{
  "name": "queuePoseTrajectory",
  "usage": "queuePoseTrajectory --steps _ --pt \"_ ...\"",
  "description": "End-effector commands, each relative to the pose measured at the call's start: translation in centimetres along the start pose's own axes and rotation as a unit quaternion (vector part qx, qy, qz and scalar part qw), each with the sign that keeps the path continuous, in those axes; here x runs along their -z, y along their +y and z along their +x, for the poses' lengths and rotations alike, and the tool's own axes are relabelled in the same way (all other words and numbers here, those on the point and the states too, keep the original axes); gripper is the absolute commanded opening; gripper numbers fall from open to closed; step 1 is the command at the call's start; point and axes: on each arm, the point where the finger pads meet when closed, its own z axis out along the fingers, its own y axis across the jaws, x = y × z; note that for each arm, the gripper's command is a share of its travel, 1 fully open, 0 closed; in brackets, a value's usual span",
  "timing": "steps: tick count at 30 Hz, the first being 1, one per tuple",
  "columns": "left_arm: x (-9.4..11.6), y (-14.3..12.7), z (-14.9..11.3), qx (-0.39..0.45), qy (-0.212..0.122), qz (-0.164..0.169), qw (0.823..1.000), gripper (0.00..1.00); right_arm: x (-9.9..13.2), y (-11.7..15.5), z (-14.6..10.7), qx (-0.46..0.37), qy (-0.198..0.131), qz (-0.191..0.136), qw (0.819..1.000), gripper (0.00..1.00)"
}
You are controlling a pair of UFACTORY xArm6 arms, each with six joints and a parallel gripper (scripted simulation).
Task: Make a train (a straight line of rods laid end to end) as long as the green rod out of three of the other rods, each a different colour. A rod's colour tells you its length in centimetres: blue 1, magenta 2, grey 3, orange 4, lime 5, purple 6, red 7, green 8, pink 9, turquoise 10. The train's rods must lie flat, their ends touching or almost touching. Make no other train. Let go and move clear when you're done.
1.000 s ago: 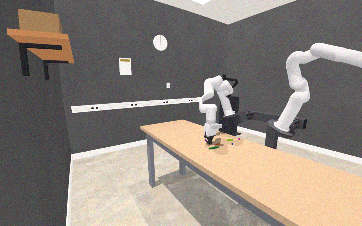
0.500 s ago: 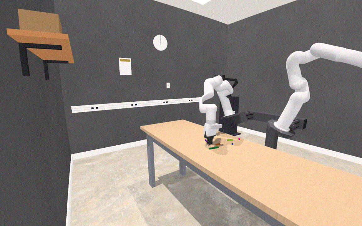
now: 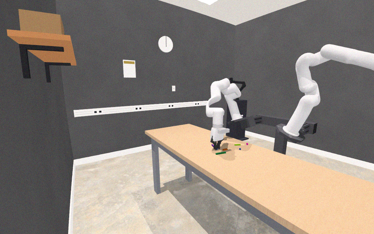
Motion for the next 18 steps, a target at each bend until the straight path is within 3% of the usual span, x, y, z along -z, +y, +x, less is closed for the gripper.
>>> queuePoseTrajectory --steps 1,13,18 --pt "0.2 0.0 0.1 0.0 0.002 0.0 1.0 1.0 0.3 0.2 0.1 0.0 0.002 -0.002 1.0 0.26" --pt "0.2 0.0 0.1 0.0 0.002 0.0 1.0 1.0 2.9 0.2 0.1 0.0 0.002 -0.002 1.0 0.26" --pt "0.2 0.0 0.1 0.0 0.002 0.0 1.0 1.0 5.6 0.2 0.1 0.0 0.002 -0.002 1.0 0.26"
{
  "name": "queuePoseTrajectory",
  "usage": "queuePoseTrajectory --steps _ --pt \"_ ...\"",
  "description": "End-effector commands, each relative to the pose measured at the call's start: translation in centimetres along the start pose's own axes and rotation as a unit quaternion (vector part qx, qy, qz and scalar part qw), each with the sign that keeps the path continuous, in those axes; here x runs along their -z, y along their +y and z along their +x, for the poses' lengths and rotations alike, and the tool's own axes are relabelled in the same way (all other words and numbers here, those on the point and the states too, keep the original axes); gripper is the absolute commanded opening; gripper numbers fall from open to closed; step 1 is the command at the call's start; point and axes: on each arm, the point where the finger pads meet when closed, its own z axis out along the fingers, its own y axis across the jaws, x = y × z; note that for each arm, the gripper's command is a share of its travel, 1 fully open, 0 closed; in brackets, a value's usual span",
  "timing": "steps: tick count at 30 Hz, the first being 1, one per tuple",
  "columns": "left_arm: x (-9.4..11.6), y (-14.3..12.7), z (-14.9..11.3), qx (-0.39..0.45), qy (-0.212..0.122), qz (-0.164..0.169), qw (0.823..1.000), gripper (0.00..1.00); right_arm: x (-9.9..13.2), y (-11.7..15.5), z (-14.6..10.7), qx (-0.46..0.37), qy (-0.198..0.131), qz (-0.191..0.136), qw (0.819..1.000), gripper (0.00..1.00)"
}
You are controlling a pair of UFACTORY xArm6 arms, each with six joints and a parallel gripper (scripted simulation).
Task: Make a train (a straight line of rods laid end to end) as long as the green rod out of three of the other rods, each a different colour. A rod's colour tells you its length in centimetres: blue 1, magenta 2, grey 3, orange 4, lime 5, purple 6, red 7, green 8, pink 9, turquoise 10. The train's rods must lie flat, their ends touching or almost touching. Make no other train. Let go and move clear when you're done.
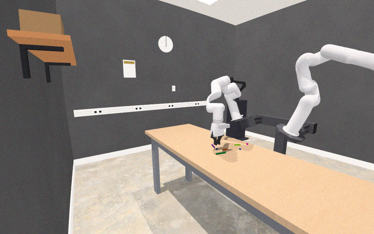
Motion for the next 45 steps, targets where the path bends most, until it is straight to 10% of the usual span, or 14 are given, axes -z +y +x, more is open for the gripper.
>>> queuePoseTrajectory --steps 1,15,16,37,45 --pt "0.2 0.0 0.1 0.0 0.002 0.0 1.0 1.0 2.7 0.3 0.1 -0.001 0.002 -0.003 1.0 0.26" --pt "0.2 0.0 0.1 0.0 0.002 0.0 1.0 1.0 5.8 0.2 0.1 -0.001 0.002 -0.003 1.0 0.26" --pt "0.2 0.0 0.1 0.0 0.002 0.0 1.0 1.0 5.8 0.2 0.1 -0.001 0.002 -0.003 1.0 1.0" --pt "0.2 0.0 0.1 0.0 0.002 0.0 1.0 1.0 5.8 0.2 0.1 -0.002 0.002 -0.003 1.0 1.0" --pt "0.2 0.0 0.1 0.0 0.002 0.0 1.0 1.0 5.4 -4.4 2.7 -0.06 0.004 -0.005 0.998 1.0"
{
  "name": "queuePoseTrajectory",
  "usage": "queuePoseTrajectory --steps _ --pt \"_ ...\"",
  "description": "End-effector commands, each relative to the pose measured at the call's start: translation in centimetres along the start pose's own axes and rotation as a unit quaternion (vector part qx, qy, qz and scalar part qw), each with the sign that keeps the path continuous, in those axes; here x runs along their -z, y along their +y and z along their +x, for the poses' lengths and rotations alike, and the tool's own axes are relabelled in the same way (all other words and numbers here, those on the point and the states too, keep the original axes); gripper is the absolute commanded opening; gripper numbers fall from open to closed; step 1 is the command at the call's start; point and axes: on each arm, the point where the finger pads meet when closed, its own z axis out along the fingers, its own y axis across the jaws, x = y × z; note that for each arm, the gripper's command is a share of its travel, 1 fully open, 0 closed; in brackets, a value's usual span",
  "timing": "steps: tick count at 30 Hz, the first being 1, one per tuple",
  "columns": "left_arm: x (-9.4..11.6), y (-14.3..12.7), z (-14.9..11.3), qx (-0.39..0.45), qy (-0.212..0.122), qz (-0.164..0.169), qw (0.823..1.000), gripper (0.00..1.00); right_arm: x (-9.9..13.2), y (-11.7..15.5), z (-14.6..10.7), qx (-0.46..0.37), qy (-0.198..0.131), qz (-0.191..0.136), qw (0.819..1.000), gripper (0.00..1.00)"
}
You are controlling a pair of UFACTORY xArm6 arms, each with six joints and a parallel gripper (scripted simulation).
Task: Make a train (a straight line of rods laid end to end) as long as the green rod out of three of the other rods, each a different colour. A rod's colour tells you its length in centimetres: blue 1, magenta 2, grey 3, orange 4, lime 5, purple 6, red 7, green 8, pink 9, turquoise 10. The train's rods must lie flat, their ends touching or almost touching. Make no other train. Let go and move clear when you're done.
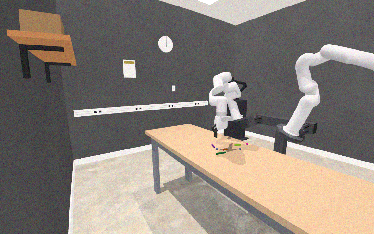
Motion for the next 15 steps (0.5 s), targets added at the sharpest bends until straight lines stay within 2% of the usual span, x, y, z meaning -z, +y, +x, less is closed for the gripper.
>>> queuePoseTrajectory --steps 1,3,15 --pt "0.2 0.0 0.1 0.0 0.002 0.0 1.0 1.0 0.1 -2.4 1.3 -0.031 0.003 -0.006 0.999 1.0" --pt "0.2 0.0 0.1 0.0 0.002 0.0 1.0 1.0 -0.1 -5.2 2.4 -0.065 0.004 -0.006 0.998 1.0" --pt "0.2 0.0 0.1 0.0 0.002 0.0 1.0 1.0 -1.0 -14.8 4.2 -0.177 0.006 -0.006 0.984 1.0"
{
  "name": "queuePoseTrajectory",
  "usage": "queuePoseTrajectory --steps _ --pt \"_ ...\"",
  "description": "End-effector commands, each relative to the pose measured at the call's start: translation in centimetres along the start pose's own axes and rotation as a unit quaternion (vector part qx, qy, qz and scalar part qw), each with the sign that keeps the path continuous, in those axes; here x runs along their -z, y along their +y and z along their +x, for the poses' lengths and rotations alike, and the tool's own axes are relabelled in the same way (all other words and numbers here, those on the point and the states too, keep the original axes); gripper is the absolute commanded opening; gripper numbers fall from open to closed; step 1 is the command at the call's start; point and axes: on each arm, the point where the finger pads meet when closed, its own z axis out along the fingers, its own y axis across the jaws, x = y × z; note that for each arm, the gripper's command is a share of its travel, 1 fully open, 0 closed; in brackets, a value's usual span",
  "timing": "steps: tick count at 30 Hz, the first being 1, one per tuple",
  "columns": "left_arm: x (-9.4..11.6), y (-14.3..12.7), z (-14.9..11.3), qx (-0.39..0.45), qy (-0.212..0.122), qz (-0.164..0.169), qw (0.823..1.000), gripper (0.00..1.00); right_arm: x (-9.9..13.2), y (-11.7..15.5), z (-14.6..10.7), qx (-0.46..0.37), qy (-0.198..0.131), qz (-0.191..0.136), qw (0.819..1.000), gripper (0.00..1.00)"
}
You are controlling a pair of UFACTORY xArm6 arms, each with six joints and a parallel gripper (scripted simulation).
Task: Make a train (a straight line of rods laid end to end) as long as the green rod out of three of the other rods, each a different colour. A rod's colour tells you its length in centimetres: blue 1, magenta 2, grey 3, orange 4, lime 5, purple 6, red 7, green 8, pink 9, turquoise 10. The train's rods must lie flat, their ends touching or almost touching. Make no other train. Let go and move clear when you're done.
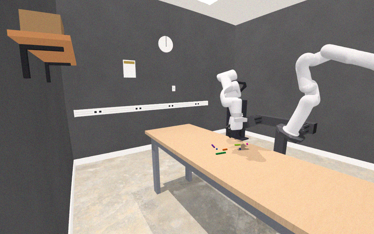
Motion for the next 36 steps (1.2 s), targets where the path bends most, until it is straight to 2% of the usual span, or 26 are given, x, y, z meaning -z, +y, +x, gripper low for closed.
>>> queuePoseTrajectory --steps 1,3,5,14,21,22,36 --pt "0.2 0.0 0.1 0.0 0.002 0.0 1.0 1.0 -0.1 -4.0 -0.4 -0.052 0.009 -0.01 0.999 1.0" --pt "0.2 0.0 0.1 0.0 0.002 0.0 1.0 1.0 -0.1 -4.0 -0.4 -0.052 0.009 -0.01 0.999 1.0" --pt "0.2 0.0 0.1 0.0 0.002 0.0 1.0 1.0 -0.5 -7.1 -1.3 -0.09 0.009 -0.009 0.996 1.0" --pt "0.2 0.0 0.1 0.0 0.002 0.0 1.0 1.0 -1.4 -13.3 -4.0 -0.171 0.007 -0.007 0.985 1.0" --pt "0.2 0.0 0.1 0.0 0.002 0.0 1.0 1.0 -1.5 -14.1 -4.4 -0.183 0.006 -0.007 0.983 1.0" --pt "0.2 0.0 0.1 0.0 0.002 0.0 1.0 1.0 -1.5 -14.1 -4.4 -0.183 0.006 -0.007 0.983 0.26" --pt "0.2 0.0 0.1 0.0 0.002 0.0 1.0 1.0 -1.5 -14.1 -4.4 -0.183 0.006 -0.007 0.983 0.26"
